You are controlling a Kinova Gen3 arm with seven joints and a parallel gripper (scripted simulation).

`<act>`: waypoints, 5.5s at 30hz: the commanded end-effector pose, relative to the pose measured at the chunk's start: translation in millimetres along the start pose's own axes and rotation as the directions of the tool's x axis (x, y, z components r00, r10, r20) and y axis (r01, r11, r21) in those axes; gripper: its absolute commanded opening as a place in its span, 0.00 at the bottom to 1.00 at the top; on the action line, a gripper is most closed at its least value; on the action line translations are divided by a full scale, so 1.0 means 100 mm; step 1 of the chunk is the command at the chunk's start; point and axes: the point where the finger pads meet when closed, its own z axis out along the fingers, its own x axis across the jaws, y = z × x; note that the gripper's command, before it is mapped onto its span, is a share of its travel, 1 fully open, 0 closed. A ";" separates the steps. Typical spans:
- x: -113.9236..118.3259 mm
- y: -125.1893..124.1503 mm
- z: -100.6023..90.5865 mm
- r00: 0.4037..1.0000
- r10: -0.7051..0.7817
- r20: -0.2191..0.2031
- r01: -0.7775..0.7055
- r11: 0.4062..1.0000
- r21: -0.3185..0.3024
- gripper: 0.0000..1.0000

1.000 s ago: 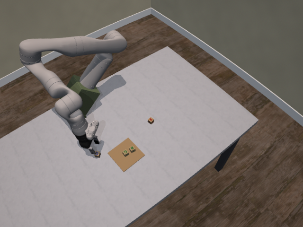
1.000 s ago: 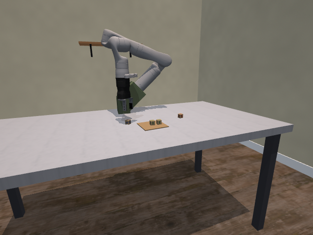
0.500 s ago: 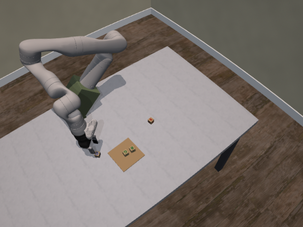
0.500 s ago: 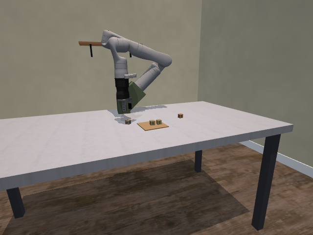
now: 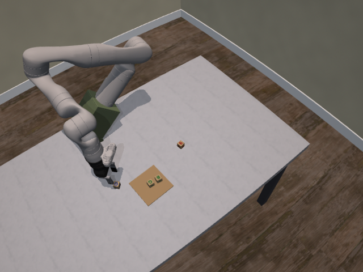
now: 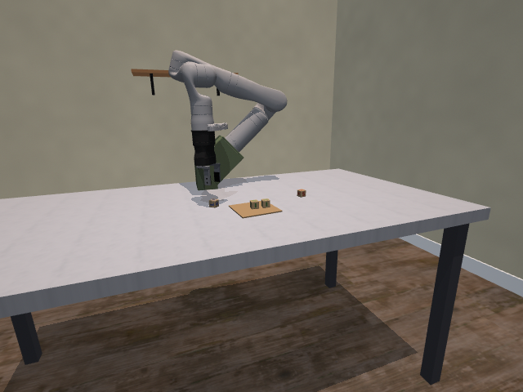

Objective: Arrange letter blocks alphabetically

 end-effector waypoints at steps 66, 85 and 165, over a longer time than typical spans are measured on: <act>0.01 0.01 0.51 1.000 0.000 -0.002 0.000 1.000 0.000 1.00; 0.02 0.01 0.51 1.000 0.000 -0.002 0.000 1.000 0.000 1.00; 0.02 0.01 0.83 1.000 0.000 -0.002 0.000 1.000 0.000 0.49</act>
